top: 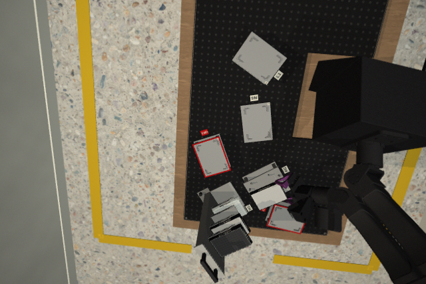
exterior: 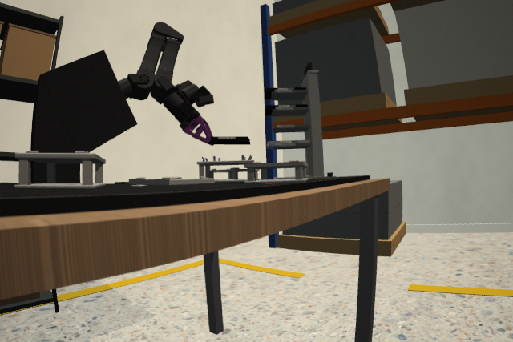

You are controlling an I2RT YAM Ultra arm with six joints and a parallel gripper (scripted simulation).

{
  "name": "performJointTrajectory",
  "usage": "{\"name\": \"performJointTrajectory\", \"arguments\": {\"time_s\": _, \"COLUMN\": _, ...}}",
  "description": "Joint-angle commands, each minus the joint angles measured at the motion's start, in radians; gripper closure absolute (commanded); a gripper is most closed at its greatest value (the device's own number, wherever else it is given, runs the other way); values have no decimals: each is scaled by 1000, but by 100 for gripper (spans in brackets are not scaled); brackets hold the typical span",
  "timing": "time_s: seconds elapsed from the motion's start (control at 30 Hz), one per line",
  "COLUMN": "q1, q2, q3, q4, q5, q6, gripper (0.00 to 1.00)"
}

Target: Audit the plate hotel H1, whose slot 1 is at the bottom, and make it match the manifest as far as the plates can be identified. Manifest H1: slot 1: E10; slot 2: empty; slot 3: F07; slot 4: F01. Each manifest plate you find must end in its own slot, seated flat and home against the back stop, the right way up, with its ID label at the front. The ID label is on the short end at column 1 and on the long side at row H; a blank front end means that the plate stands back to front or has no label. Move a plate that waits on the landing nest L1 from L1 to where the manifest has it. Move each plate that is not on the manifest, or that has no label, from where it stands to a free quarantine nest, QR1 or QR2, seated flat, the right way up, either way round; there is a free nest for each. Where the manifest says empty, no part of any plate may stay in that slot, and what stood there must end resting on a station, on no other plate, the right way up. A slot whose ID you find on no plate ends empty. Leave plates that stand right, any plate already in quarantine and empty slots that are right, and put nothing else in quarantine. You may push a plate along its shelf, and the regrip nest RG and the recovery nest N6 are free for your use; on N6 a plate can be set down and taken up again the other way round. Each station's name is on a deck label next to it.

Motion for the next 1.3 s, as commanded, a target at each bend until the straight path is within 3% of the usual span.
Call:
{"name": "performJointTrajectory", "arguments": {"time_s": 0.0, "q1": 2, "q2": 17, "q3": -1, "q4": 54, "q5": 25, "q6": -1, "gripper": 14}}
{"name": "performJointTrajectory", "arguments": {"time_s": 1.27, "q1": 48, "q2": 258, "q3": -2, "q4": 295, "q5": 72, "q6": -3, "gripper": 14}}
